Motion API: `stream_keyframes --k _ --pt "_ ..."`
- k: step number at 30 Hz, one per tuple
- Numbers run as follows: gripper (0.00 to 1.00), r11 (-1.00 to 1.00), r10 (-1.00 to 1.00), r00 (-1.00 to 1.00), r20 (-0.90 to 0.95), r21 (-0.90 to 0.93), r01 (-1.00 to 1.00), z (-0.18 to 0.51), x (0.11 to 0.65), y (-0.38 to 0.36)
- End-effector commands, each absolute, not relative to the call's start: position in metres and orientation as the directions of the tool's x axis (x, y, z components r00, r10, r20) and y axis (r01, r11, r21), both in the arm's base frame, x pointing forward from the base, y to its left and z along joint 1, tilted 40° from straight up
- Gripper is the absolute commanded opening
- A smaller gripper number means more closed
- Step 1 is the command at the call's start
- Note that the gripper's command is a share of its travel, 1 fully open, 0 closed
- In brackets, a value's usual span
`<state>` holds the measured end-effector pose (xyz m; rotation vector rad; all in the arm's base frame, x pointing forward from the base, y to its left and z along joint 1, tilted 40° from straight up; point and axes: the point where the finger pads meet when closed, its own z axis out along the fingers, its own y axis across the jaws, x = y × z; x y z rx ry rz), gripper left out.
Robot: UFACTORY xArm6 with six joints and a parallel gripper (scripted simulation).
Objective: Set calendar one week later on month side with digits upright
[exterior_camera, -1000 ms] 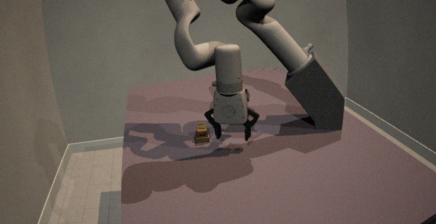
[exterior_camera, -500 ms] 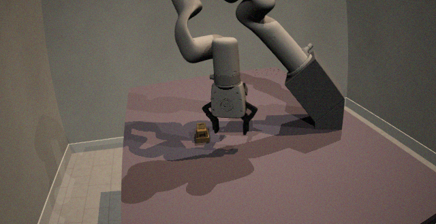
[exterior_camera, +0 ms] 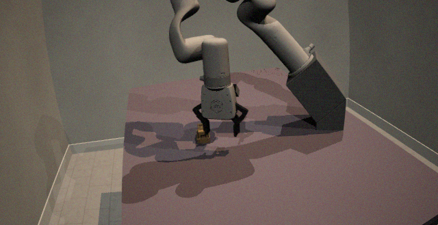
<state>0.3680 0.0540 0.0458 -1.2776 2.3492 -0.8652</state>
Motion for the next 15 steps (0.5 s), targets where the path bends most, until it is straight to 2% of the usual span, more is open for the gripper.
stream_keyframes --k 1,15 --pt "1.0 0.414 -0.839 -0.544 0.0 -0.648 -0.639 0.055 0.38 0.054" --pt "1.0 0.414 -0.839 -0.544 0.0 -0.648 -0.639 0.071 0.401 0.052"
